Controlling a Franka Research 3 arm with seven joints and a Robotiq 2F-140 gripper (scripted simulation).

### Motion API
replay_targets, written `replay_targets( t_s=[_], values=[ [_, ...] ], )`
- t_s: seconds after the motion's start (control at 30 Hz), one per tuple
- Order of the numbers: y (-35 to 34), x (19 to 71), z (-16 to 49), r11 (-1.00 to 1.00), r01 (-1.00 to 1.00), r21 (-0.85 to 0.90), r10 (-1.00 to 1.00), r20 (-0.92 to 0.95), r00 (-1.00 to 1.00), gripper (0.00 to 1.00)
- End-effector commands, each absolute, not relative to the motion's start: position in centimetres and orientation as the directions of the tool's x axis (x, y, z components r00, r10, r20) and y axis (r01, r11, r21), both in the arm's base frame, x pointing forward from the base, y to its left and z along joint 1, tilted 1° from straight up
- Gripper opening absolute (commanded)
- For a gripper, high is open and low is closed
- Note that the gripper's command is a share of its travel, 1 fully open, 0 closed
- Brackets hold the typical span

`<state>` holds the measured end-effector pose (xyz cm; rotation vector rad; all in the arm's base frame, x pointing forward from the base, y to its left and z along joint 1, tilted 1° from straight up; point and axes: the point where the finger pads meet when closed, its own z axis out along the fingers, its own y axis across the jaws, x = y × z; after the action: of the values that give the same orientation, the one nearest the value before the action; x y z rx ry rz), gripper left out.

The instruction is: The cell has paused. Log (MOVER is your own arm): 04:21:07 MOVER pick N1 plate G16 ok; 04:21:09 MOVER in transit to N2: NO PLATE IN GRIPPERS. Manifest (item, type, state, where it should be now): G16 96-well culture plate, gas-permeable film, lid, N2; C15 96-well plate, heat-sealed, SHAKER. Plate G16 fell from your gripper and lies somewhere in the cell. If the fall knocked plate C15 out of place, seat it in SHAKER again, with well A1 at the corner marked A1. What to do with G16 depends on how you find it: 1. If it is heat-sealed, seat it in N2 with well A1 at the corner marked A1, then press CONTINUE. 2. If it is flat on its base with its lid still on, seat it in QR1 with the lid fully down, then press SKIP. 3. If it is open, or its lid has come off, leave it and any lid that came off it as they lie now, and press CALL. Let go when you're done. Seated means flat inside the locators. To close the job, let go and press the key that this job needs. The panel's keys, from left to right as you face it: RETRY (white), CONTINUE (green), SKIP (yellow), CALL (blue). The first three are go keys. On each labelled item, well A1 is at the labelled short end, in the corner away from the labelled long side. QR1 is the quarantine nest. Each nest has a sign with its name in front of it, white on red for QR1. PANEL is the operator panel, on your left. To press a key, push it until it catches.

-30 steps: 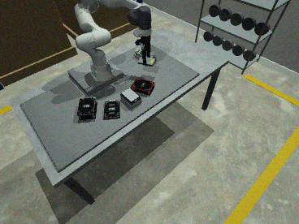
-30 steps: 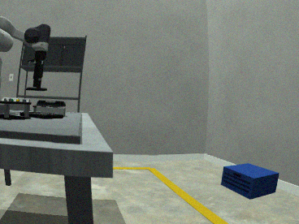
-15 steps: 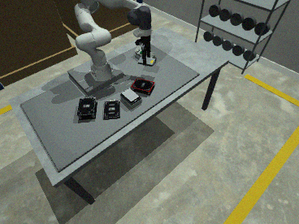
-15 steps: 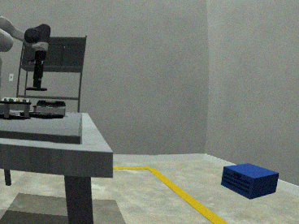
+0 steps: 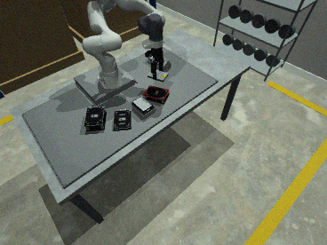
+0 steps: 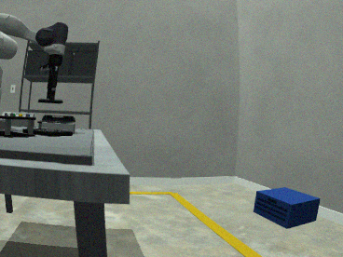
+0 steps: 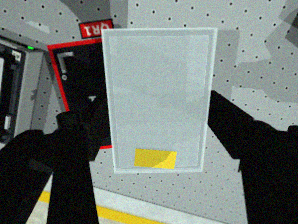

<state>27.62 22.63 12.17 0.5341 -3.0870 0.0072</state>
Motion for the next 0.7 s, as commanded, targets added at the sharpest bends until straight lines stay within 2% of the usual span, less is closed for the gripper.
replay_targets(
  t_s=[0.0,0.13,0.67],
  values=[
    [19.9,30.3,12.3,0.898,-0.44,-0.008,-0.44,0.001,-0.898,0.1],
    [16.8,31.8,12.2,0.9,-0.435,-0.008,-0.435,0.003,-0.9,0.1],
    [16.6,31.9,11.6,0.9,-0.435,-0.008,-0.435,0.004,-0.9,0.1]
  ],
)
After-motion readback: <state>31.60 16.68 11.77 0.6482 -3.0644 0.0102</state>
